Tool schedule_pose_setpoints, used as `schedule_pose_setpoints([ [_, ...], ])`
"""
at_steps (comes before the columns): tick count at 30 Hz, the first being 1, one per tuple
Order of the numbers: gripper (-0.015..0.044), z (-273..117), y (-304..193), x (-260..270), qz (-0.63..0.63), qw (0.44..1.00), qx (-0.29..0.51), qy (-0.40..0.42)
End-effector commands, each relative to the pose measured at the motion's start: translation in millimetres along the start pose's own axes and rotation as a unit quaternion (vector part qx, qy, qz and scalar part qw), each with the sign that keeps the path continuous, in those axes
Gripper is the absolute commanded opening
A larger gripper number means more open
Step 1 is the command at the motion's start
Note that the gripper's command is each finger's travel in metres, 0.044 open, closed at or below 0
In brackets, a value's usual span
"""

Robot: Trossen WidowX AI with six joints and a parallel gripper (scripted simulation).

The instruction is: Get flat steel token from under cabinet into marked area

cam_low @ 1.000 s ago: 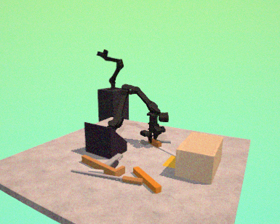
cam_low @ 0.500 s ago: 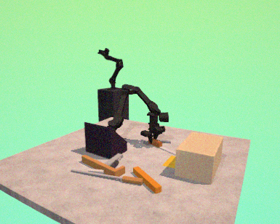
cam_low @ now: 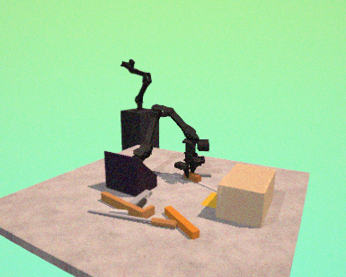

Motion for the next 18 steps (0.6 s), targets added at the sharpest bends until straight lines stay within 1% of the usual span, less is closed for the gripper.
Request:
schedule_pose_setpoints([
  [1, 0.0000, -1.0, 4.0, 0.0, 0.000, 1.000, -0.003, 0.000],
  [8, 0.0000, -1.1, 7.3, -0.2, 0.000, 1.000, -0.003, 0.000],
  [15, 0.0184, 0.1, 4.2, -0.5, 0.000, 1.000, 0.000, 0.000],
  [16, 0.0200, 0.1, 4.2, -0.5, 0.000, 1.000, 0.000, 0.000],
  [18, 0.0200, 0.0, 4.3, -0.3, 0.000, 1.000, 0.000, 0.000],
])
Point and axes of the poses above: the point midway between the two fingers, 35 mm back from their tips, its own z axis out along the fingers, its own x axis across the jaws, y = z × x, the point moved 4 cm from there along -z, back along the fingers
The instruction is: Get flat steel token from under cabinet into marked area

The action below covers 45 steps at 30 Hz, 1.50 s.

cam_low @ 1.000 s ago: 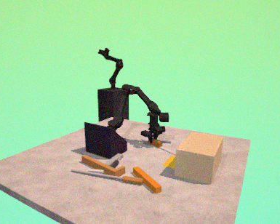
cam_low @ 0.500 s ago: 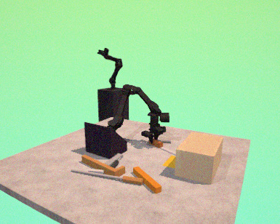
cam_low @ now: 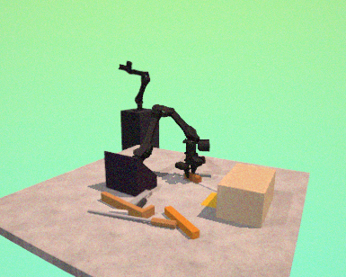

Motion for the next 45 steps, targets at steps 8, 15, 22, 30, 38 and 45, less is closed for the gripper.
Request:
schedule_pose_setpoints([
  [8, 0.0270, 1.0, -0.8, -0.1, 0.000, 1.000, -0.003, 0.000],
  [15, 0.0270, 1.2, -1.5, 0.0, -0.001, 1.000, -0.003, 0.000],
  [22, 0.0217, 2.2, -1.5, 0.3, -0.002, 1.000, -0.002, 0.001],
  [30, 0.0124, 2.2, -1.5, 0.3, -0.002, 1.000, -0.002, 0.001],
  [38, 0.0000, 2.1, -1.6, 0.3, -0.002, 1.000, -0.002, 0.001],
  [45, 0.0000, 2.1, 3.6, 0.8, -0.009, 1.000, -0.002, 0.001],
])
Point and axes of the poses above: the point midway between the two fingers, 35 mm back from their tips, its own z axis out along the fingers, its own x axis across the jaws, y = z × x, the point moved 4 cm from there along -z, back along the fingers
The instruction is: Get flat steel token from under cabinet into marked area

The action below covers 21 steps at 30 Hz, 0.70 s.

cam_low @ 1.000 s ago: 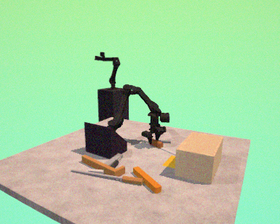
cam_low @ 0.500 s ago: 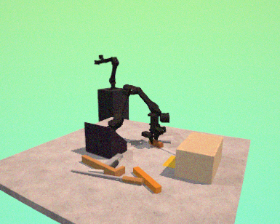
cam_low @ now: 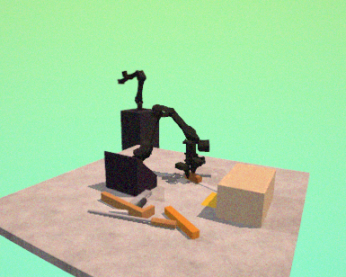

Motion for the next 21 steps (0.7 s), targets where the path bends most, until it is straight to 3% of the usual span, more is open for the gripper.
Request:
schedule_pose_setpoints([
  [1, 0.0000, -0.1, 5.0, 0.9, -0.006, 1.000, 0.000, 0.000],
  [21, 0.0000, -0.2, 30.0, 2.6, -0.018, 1.000, -0.001, -0.001],
])
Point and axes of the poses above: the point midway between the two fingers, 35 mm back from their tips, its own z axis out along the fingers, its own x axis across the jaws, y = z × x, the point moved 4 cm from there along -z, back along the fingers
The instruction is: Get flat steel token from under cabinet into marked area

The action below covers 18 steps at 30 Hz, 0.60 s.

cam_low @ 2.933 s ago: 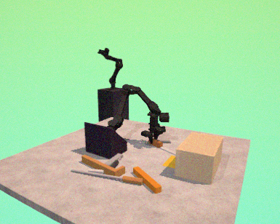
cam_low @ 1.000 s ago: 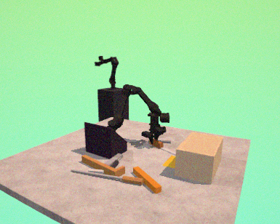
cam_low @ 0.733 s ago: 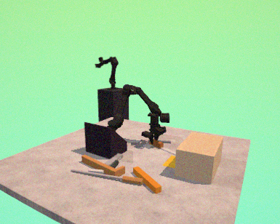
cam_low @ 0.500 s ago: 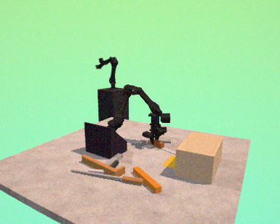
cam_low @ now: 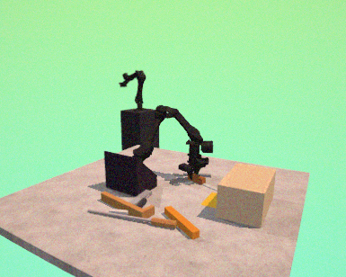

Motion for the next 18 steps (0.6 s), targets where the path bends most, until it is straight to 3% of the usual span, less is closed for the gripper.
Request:
schedule_pose_setpoints([
  [1, 0.0000, -0.2, 7.4, 0.4, -0.002, 1.000, -0.001, 0.000],
  [18, 0.0000, -0.3, 29.3, 1.4, -0.005, 1.000, -0.002, 0.000],
])
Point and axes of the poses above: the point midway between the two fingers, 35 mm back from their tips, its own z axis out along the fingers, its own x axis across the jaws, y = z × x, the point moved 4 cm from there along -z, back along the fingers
